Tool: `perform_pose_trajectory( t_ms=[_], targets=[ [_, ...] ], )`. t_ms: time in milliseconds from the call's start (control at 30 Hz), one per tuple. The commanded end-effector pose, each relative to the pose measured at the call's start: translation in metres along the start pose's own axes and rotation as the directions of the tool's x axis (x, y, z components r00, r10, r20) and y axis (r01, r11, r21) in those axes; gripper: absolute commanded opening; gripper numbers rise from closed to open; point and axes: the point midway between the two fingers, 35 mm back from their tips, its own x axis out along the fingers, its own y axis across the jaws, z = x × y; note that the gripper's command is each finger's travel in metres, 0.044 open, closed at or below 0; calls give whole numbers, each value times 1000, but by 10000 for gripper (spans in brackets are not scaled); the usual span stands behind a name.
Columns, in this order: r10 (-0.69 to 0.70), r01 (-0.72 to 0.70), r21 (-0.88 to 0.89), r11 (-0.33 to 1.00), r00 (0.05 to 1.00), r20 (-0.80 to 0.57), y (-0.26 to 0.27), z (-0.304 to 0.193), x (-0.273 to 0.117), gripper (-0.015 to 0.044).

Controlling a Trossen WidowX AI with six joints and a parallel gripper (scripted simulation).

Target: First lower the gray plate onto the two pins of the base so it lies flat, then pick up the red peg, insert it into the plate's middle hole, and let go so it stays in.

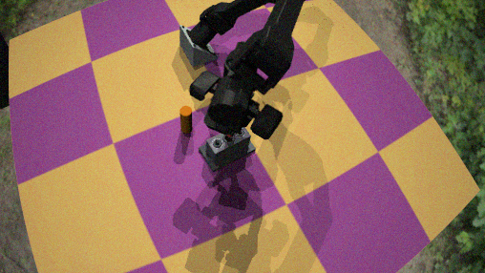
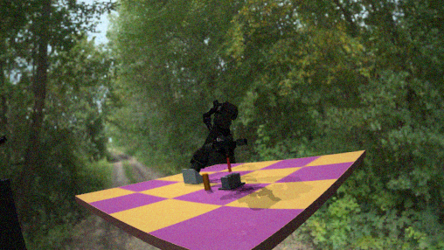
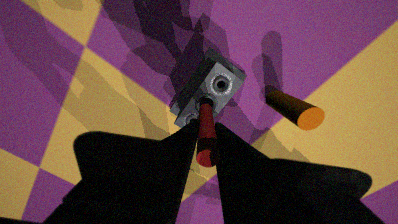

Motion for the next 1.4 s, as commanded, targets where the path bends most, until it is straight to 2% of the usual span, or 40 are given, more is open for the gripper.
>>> perform_pose_trajectory(
  t_ms=[0,1367],
  targets=[
    [-2,2,-1,1000,1000,1,0,0,0,0],
    [-2,2,-4,1000,1000,4,1,1,16,0]
  ],
)
